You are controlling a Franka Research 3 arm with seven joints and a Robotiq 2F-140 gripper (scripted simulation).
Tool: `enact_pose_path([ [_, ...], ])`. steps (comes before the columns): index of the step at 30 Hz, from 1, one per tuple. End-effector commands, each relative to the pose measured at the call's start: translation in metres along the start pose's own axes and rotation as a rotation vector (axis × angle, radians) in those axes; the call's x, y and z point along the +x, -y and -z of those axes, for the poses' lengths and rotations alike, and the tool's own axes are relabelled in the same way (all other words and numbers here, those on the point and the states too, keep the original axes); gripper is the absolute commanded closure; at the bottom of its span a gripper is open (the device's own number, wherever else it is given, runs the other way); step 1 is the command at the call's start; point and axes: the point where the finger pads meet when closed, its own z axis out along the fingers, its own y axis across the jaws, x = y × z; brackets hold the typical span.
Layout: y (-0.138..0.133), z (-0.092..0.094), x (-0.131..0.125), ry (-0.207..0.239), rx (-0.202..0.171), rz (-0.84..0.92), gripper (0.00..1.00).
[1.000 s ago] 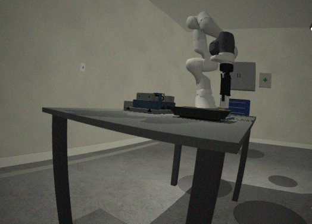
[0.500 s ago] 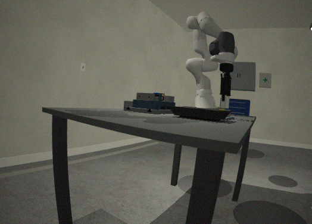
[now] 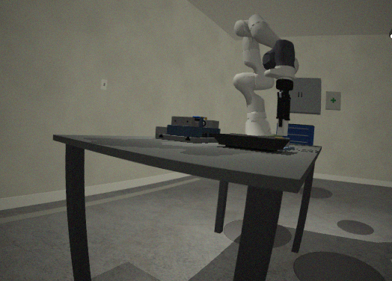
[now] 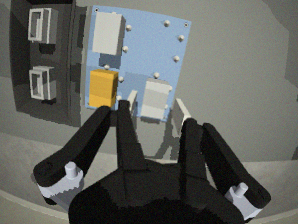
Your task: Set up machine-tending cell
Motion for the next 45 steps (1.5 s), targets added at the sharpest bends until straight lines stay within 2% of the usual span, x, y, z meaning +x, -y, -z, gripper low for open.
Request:
enact_pose_path([
  [1,0.0,-0.0009,-0.0001,0.0,0.002,-0.005,0.6],
  [24,0.0001,-0.0018,-0.0001,0.0,0.002,-0.005,0.6],
  [45,0.0001,-0.01,-0.0001,0.0,0.002,-0.005,0.6],
])
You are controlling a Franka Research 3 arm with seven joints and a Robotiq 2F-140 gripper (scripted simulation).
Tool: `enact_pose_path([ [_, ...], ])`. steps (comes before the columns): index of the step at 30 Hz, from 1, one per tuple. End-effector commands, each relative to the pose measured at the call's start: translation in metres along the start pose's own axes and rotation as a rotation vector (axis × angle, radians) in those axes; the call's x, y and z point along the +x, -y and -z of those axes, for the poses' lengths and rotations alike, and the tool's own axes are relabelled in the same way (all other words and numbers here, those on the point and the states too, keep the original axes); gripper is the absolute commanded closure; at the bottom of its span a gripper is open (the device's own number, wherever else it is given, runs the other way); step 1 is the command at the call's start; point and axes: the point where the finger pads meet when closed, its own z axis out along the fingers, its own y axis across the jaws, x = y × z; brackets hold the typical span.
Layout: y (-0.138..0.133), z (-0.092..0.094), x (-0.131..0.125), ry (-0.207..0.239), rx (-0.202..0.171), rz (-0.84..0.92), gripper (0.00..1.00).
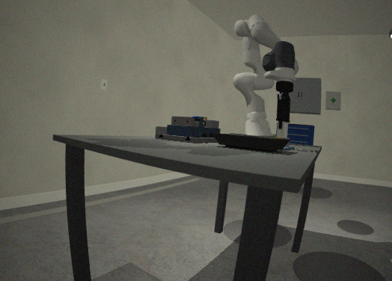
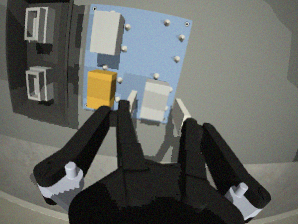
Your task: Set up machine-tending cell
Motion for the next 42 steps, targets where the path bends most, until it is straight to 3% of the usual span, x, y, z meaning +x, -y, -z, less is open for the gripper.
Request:
enact_pose_path([
  [1,0.0006,-0.0026,-0.0004,0.002,0.003,-0.007,0.6],
  [42,0.0006,-0.011,-0.0004,0.002,0.003,-0.007,0.6],
])
